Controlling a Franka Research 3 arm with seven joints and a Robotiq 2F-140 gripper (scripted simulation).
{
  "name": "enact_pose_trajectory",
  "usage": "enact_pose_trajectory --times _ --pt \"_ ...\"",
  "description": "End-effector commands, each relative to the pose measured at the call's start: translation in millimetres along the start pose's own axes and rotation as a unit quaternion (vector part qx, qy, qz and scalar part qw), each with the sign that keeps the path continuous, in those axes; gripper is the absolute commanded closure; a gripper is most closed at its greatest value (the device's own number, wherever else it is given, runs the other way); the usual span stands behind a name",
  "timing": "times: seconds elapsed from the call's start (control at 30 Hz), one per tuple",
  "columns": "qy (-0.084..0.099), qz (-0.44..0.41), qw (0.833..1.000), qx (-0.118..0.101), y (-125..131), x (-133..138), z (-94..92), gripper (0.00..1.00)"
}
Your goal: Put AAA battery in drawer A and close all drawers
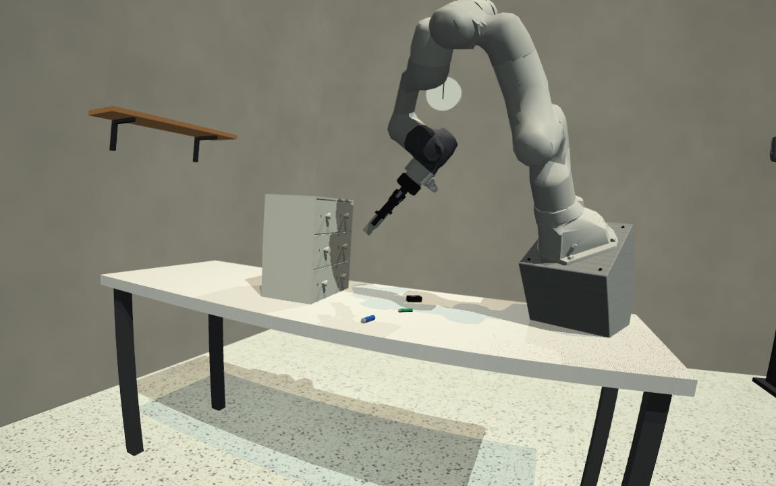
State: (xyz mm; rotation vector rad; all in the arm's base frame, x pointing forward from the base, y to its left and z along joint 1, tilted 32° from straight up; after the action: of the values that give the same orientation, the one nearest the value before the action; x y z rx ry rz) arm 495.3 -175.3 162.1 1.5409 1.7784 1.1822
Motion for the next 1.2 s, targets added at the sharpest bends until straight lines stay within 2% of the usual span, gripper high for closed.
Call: enact_pose_trajectory --times 0.0,0.07,0.1,0.2,0.57,0.63,0.73,0.9,1.17 --pt "0.028 0.086 0.99 0.106 -7.3 -7.3 -10.2 0.0" --pt "0.028 0.086 0.99 0.106 -7.3 -7.3 -10.2 0.0" --pt "0.033 0.093 0.987 0.127 -4.3 -8.6 -11.9 0.0" --pt "0.043 0.092 0.982 0.16 -0.2 -10.1 -17.3 0.0" --pt "0.07 0.087 0.96 0.257 11.3 -14.3 -31.7 0.0" --pt "0.07 0.087 0.96 0.257 11.3 -14.3 -31.7 0.0" --pt "0.076 0.093 0.952 0.281 14.0 -15.5 -33.7 0.0" --pt "0.083 0.092 0.945 0.304 16.3 -16.4 -36.4 0.0" --pt "0.085 0.092 0.941 0.315 17.4 -16.9 -37.8 0.0"
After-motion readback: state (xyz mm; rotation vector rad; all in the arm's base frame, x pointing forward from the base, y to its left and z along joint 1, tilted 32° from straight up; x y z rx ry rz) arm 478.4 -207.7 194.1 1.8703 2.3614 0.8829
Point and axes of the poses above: the point where the finger pads meet when closed, its own z axis out along the fingers, its own x axis across the jaws, y = z × x, the point moved 8 cm from there along -z, back along the fingers, and after that the axes turned 10 degrees about -z, right-handed, at the moved point
